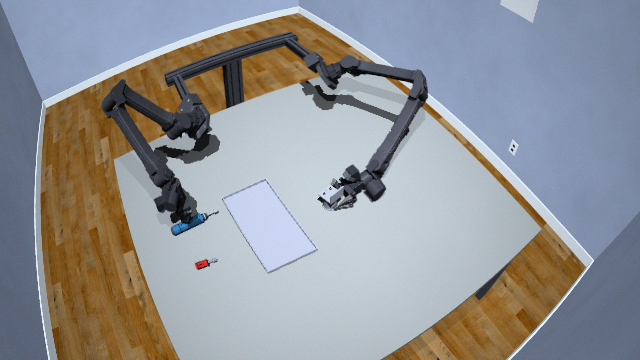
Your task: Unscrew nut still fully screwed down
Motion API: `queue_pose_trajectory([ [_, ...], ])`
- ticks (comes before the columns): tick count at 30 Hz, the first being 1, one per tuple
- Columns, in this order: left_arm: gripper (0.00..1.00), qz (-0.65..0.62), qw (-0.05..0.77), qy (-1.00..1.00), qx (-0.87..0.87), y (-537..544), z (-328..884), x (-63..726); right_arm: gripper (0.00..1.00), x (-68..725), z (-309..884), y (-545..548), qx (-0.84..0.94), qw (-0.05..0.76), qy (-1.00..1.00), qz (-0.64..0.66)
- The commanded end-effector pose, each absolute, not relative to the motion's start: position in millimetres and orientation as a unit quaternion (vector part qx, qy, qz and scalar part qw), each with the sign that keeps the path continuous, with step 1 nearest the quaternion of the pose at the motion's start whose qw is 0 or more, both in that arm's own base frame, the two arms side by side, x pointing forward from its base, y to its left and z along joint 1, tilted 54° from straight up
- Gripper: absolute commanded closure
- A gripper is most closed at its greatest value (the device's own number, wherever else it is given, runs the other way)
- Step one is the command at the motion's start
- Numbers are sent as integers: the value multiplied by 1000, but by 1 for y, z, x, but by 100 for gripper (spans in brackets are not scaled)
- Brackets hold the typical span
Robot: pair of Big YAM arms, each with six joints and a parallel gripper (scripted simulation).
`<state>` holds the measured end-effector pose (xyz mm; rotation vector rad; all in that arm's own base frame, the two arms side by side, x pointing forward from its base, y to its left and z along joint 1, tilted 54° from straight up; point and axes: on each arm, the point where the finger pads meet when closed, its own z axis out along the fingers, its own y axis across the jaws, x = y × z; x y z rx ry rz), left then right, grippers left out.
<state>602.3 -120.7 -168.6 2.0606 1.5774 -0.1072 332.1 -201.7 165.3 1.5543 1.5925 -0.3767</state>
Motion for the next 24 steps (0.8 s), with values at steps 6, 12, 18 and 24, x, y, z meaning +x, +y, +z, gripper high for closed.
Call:
queue_pose_trajectory([
  [6,14,-39,273,579,767,-138,-168,605,35,338,186,-207,626,452,620,-140],
  [12,14,-38,272,583,765,-127,-165,605,35,338,186,-207,626,452,620,-140],
  [18,14,-38,272,583,765,-127,-165,605,35,338,186,-207,626,452,620,-140],
  [24,14,-38,272,583,765,-128,-166,605,35,338,186,-207,626,452,620,-140],
])
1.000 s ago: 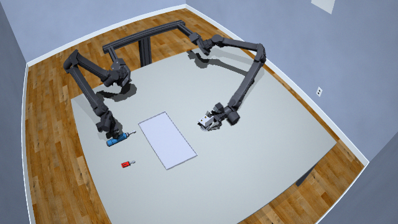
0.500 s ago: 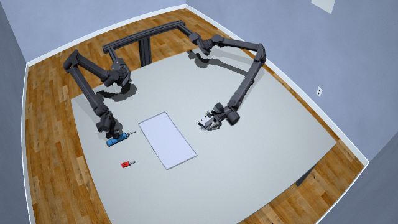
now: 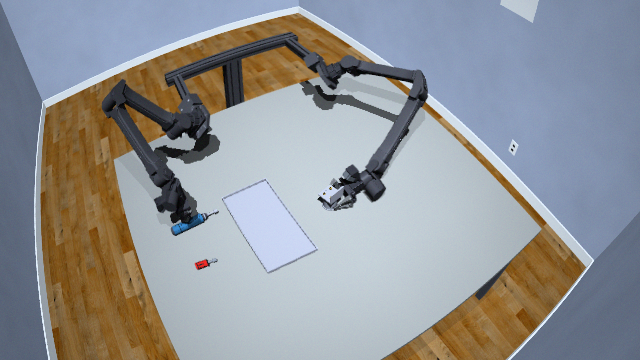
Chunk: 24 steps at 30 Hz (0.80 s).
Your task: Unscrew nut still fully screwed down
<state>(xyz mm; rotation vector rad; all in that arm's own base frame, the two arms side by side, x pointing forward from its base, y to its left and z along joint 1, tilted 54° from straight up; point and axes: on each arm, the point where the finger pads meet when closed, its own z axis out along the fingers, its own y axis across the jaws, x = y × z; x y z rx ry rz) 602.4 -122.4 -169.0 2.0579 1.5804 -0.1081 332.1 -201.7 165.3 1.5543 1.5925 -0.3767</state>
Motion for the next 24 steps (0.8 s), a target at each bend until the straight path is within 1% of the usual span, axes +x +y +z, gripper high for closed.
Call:
queue_pose_trajectory([
  [1,14,-38,272,583,765,-128,-166,605,35,338,186,-207,626,452,620,-140],
  [11,14,-38,272,583,765,-128,-166,605,35,338,186,-207,626,452,620,-140],
  [12,26,-38,272,583,765,-128,-166,605,35,338,186,-207,626,452,620,-140],
  [24,26,-38,272,583,765,-128,-166,605,35,338,186,-207,626,452,620,-140],
])
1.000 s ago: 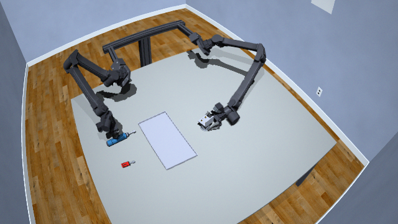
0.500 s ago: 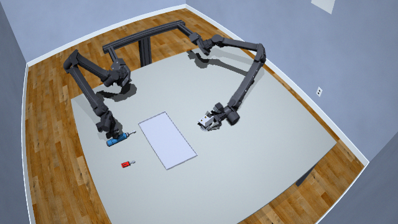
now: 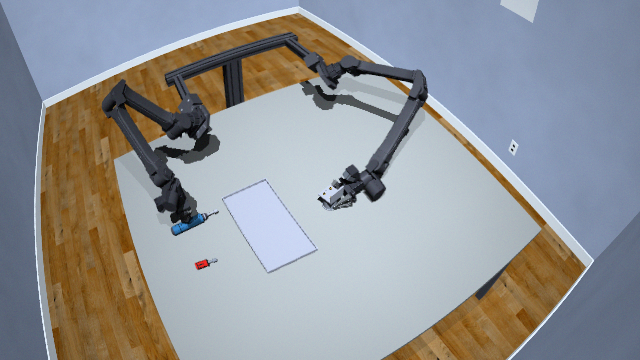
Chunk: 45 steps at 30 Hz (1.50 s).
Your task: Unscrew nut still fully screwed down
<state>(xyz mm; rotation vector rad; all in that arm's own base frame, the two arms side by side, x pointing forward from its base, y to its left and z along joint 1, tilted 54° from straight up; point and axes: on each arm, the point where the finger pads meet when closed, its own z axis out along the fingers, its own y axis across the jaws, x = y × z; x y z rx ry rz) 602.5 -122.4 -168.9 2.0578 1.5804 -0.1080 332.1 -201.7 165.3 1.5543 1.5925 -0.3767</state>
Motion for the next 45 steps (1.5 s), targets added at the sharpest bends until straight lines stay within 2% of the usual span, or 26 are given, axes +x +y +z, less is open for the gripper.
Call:
queue_pose_trajectory([
  [1,26,-38,272,583,765,-128,-166,605,35,338,186,-207,626,452,620,-140],
  [4,26,-38,272,583,765,-128,-166,605,35,338,186,-207,626,452,620,-140],
  [5,37,-38,272,583,765,-128,-166,605,35,338,186,-207,626,452,620,-140],
  [45,40,-38,272,583,765,-128,-166,605,35,338,186,-207,626,452,620,-140],
])
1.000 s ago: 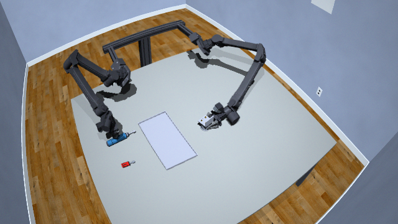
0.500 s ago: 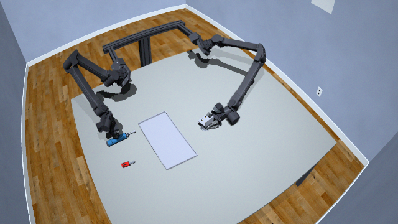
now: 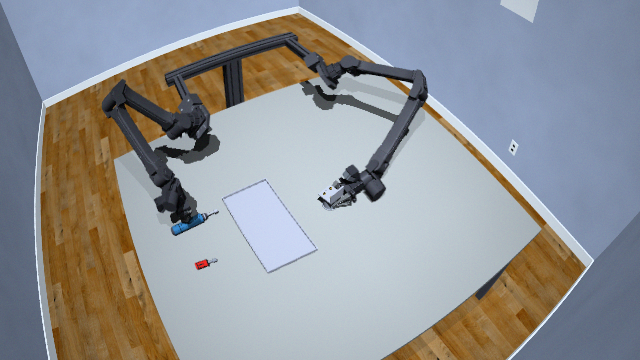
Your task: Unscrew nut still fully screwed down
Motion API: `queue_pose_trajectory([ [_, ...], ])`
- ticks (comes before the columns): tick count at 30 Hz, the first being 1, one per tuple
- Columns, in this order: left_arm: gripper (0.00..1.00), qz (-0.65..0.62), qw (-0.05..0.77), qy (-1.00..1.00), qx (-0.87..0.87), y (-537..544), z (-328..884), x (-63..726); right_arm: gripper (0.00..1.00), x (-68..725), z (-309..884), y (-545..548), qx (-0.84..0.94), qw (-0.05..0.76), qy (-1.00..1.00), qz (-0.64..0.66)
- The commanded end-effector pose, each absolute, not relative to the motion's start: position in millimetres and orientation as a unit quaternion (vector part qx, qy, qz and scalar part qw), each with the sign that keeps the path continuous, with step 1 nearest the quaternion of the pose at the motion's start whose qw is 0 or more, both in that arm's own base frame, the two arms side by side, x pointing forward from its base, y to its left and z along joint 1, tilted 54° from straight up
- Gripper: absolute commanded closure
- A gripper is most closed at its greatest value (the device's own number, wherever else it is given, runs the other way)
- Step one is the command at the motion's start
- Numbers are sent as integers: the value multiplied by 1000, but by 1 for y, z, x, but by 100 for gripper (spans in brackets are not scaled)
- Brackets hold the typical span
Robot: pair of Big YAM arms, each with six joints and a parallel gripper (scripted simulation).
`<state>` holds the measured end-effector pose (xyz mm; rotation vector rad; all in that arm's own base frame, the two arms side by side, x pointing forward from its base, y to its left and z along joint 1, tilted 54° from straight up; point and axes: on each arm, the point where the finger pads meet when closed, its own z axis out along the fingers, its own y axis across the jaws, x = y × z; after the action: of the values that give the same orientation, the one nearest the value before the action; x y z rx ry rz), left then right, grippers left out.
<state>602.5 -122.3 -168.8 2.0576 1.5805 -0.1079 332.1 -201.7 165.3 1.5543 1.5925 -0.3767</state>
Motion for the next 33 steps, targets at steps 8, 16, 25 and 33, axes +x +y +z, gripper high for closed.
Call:
queue_pose_trajectory([
  [8,40,-38,272,583,765,-128,-166,605,35,338,186,-207,626,452,620,-140],
  [16,41,-38,272,583,765,-128,-166,605,35,338,186,-207,626,452,620,-140],
  [25,41,-38,272,583,765,-128,-166,605,35,338,186,-207,626,452,620,-140],
  [33,41,-38,272,583,765,-128,-166,605,35,338,186,-207,626,452,620,-140],
])
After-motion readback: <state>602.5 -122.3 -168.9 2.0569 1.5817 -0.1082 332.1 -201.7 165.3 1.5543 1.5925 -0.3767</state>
